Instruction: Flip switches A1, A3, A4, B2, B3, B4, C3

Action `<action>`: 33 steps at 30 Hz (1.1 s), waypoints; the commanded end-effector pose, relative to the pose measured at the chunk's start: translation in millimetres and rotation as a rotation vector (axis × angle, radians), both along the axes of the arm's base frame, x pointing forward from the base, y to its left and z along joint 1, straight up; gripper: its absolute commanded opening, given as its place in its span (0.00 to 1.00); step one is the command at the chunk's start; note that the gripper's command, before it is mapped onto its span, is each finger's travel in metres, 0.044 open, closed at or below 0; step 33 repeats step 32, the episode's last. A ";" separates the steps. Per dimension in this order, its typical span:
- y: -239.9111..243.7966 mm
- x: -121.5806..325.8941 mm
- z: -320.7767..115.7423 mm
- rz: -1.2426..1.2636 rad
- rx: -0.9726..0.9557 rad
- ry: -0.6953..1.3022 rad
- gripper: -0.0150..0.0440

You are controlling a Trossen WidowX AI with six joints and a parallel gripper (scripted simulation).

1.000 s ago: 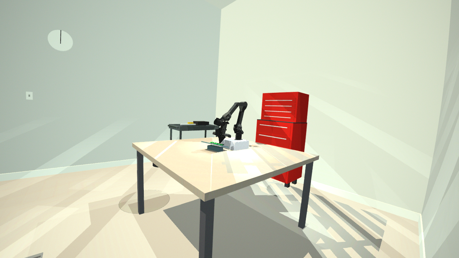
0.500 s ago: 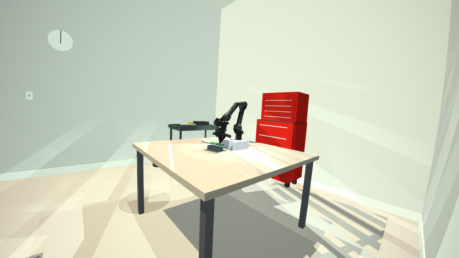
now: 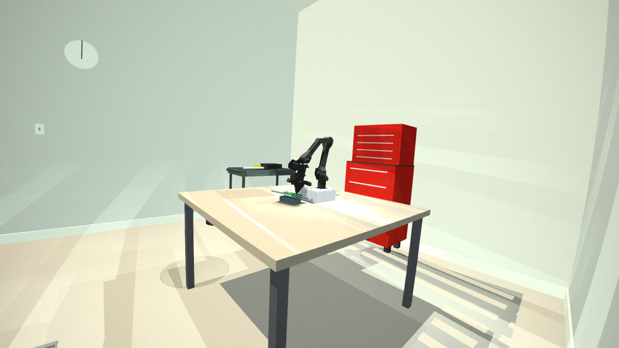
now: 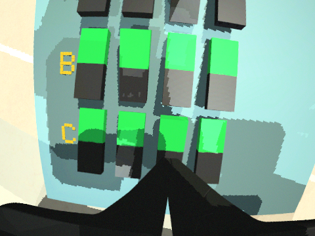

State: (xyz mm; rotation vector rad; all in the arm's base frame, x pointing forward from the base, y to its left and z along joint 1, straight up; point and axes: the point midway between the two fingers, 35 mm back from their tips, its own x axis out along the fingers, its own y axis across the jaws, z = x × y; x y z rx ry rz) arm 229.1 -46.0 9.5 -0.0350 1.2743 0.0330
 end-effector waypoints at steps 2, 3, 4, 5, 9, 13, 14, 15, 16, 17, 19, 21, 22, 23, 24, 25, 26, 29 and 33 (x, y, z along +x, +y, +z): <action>-0.1 -0.2 2.4 0.000 0.000 0.001 0.25; -0.5 -1.0 9.9 -0.001 0.000 0.004 0.25; -0.9 -3.2 22.7 -0.001 0.000 0.009 0.25; -0.9 -7.3 38.8 -0.003 0.000 0.016 0.25; -0.2 -16.2 62.5 -0.004 0.001 0.026 0.25; 0.1 -14.2 63.5 -0.002 0.000 0.025 0.25; 1.2 -8.3 66.4 0.002 -0.003 0.024 0.25; 3.4 1.5 71.0 0.006 -0.005 0.023 0.25; 6.7 12.9 76.1 0.004 -0.004 0.022 0.25; 9.8 22.0 79.9 0.000 -0.001 0.022 0.25; 12.5 29.1 82.7 -0.004 0.002 0.022 0.25; 12.5 29.1 82.7 -0.004 0.002 0.022 0.25; 12.5 29.1 82.7 -0.004 0.002 0.022 0.25; 12.5 29.1 82.7 -0.004 0.002 0.022 0.25; 12.5 29.1 82.7 -0.004 0.002 0.022 0.25; 12.5 29.1 82.7 -0.004 0.002 0.022 0.25; 12.5 29.1 82.7 -0.004 0.002 0.022 0.25; 12.5 29.1 82.7 -0.004 0.002 0.022 0.25; 12.5 29.1 82.7 -0.004 0.002 0.022 0.25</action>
